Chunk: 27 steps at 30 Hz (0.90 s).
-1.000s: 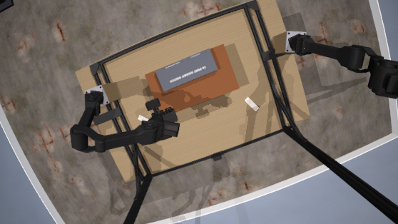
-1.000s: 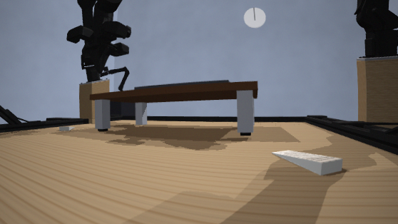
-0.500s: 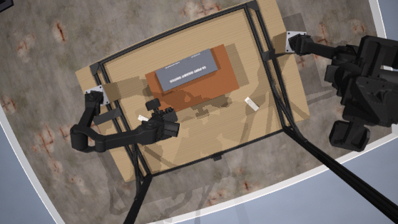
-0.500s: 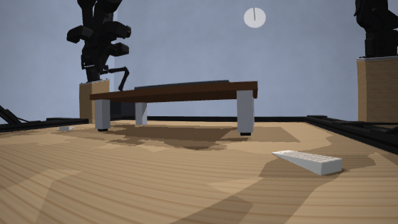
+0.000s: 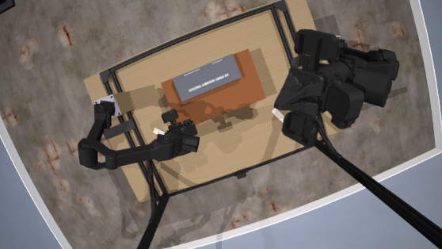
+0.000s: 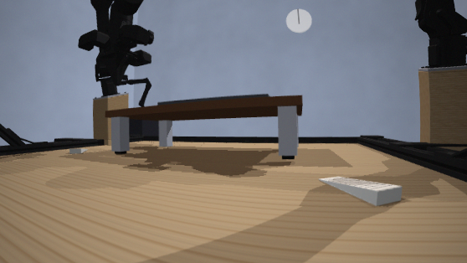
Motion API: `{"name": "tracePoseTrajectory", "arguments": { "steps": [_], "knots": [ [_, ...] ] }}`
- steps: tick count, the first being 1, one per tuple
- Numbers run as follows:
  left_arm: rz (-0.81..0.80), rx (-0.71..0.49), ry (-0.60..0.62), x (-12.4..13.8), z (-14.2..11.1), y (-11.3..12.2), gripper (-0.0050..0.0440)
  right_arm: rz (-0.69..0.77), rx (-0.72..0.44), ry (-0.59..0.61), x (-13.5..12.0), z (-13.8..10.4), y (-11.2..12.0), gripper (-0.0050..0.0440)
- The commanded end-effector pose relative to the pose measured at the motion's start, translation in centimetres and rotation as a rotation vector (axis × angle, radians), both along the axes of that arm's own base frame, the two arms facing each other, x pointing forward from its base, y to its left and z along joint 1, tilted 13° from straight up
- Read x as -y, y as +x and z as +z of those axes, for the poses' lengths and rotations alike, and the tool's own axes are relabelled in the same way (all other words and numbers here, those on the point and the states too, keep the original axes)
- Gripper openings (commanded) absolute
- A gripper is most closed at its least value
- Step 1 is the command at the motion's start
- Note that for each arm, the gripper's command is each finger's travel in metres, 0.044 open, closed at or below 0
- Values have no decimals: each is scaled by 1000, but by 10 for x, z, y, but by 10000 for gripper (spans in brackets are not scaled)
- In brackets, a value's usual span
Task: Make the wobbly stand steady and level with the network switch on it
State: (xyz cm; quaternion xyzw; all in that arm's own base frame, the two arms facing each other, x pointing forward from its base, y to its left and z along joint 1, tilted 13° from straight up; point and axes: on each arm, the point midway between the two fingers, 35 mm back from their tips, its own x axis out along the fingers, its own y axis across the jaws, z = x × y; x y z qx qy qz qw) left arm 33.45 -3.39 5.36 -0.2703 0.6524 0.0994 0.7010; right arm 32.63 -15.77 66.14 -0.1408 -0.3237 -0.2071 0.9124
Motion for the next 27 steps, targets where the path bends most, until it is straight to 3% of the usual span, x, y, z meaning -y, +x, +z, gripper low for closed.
{"name": "tracePoseTrajectory", "arguments": {
  "steps": [1,4,15,21,27],
  "knots": [
    [0,0,0,0,0,0,0,0,-54,13,7,-16,17,0],
    [0,0,0,0,0,0,0,0,-54,13,7,-16,17,0],
    [0,0,0,0,0,0,0,9,-514,188,49,-167,107,0],
    [0,0,0,0,0,0,0,9,-514,188,49,-167,107,0],
    [0,0,0,0,0,0,0,25,-758,284,59,-256,131,0]
  ]
}}
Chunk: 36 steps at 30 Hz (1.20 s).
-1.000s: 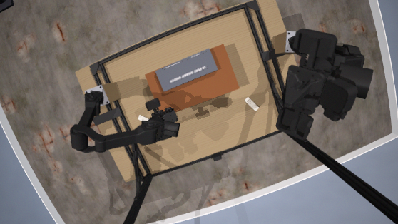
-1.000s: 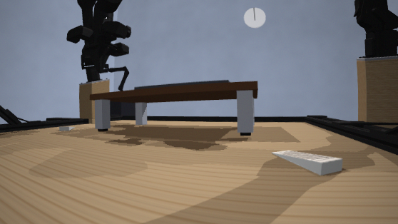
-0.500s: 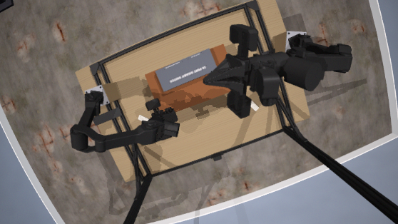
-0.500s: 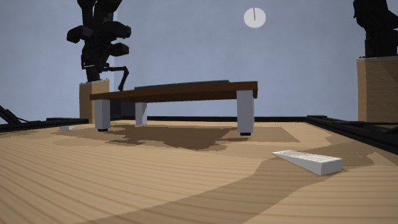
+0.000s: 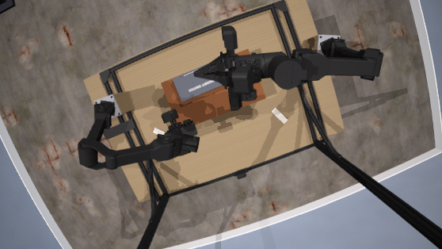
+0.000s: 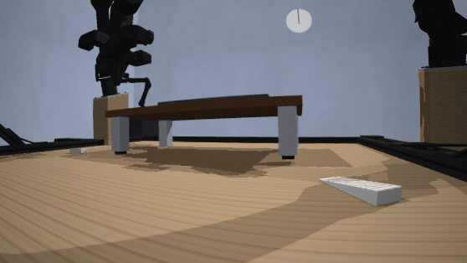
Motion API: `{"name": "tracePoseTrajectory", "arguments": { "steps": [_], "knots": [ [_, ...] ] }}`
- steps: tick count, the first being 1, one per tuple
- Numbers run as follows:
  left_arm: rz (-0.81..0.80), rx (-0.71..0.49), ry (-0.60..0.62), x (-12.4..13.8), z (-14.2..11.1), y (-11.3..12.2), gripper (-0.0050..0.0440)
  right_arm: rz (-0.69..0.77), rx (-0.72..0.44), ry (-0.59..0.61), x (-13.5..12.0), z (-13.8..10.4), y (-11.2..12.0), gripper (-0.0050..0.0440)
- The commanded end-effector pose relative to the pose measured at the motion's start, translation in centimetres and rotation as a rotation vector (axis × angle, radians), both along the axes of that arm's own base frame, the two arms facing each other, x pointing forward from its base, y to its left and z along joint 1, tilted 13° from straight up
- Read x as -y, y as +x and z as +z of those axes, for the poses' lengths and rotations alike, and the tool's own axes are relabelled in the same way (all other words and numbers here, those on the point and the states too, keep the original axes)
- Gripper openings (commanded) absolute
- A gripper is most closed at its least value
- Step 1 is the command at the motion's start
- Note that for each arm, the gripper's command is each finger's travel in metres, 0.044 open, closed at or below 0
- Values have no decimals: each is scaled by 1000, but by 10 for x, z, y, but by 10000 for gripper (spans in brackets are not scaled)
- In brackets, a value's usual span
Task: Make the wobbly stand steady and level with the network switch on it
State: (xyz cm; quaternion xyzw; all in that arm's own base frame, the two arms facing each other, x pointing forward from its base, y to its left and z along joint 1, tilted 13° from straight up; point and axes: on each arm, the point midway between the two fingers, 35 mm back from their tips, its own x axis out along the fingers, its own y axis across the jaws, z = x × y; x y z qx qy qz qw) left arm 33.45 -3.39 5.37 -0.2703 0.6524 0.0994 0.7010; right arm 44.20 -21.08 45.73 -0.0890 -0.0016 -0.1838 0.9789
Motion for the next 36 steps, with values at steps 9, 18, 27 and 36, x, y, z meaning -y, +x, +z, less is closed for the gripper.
{"name": "tracePoseTrajectory", "arguments": {
  "steps": [9,18,27,36],
  "knots": [
    [0,0,0,0,0,0,0,34,-335,133,7,-128,23,0],
    [0,0,0,0,0,0,0,67,-611,255,-1,-226,14,0],
    [0,0,0,0,0,0,0,96,-772,328,-11,-280,0,0],
    [0,0,0,0,0,0,0,155,-1083,484,-39,-369,-46,0]
  ]
}}
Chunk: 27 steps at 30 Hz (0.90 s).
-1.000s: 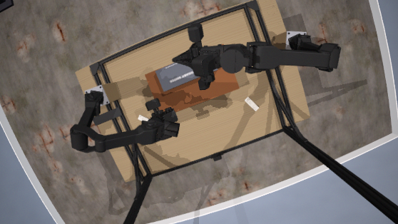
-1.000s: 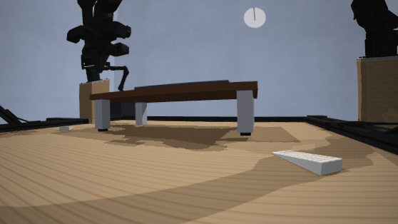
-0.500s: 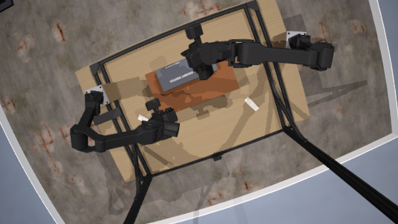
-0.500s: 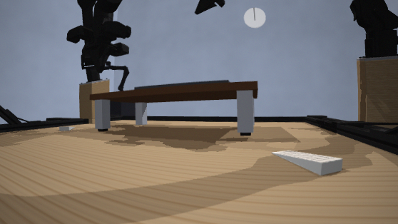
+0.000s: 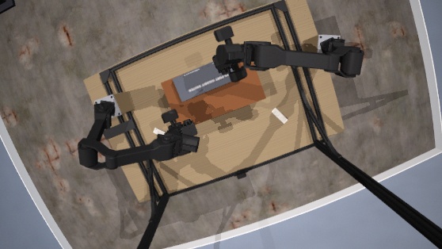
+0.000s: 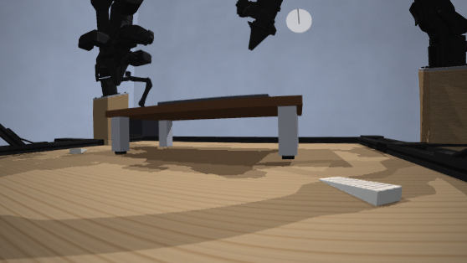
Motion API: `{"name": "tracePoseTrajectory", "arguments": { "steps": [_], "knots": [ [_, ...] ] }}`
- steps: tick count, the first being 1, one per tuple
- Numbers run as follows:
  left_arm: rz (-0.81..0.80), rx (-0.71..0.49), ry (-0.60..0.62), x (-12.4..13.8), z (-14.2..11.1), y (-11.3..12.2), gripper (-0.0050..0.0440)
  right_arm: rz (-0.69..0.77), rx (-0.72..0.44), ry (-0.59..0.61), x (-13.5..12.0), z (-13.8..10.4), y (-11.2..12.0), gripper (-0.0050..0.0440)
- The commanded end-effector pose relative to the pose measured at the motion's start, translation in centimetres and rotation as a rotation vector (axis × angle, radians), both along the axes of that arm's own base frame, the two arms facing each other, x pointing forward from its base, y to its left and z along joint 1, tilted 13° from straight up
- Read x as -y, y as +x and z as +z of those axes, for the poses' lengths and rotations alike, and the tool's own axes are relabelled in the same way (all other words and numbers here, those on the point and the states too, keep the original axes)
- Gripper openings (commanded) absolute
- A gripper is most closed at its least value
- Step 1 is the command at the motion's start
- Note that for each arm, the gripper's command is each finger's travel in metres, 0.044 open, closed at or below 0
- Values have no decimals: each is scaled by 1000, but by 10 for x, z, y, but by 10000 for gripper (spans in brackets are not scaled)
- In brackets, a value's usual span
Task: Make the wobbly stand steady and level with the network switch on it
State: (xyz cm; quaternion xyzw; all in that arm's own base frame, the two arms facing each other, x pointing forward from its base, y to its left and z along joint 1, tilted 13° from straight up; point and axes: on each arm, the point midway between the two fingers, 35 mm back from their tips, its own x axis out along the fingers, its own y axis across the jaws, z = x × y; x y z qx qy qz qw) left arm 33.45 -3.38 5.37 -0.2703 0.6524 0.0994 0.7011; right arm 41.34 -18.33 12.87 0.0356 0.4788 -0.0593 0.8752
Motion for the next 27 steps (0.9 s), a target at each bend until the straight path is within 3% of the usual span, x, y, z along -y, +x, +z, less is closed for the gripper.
{"name": "tracePoseTrajectory", "arguments": {
  "steps": [1,3,10,20,26,27],
  "knots": [
    [0,0,0,0,0,0,0,29,-161,89,-16,-50,-24,0],
    [0,0,0,0,0,0,0,43,-239,135,-25,-68,-39,0],
    [0,0,0,0,0,0,0,37,-247,136,-25,-69,-41,0],
    [0,0,0,0,0,0,0,81,-460,272,-54,-110,-87,0],
    [0,0,0,0,0,0,0,81,-460,272,-54,-110,-87,0],
    [0,0,0,0,0,0,0,81,-460,272,-65,-161,-81,0]
  ]
}}
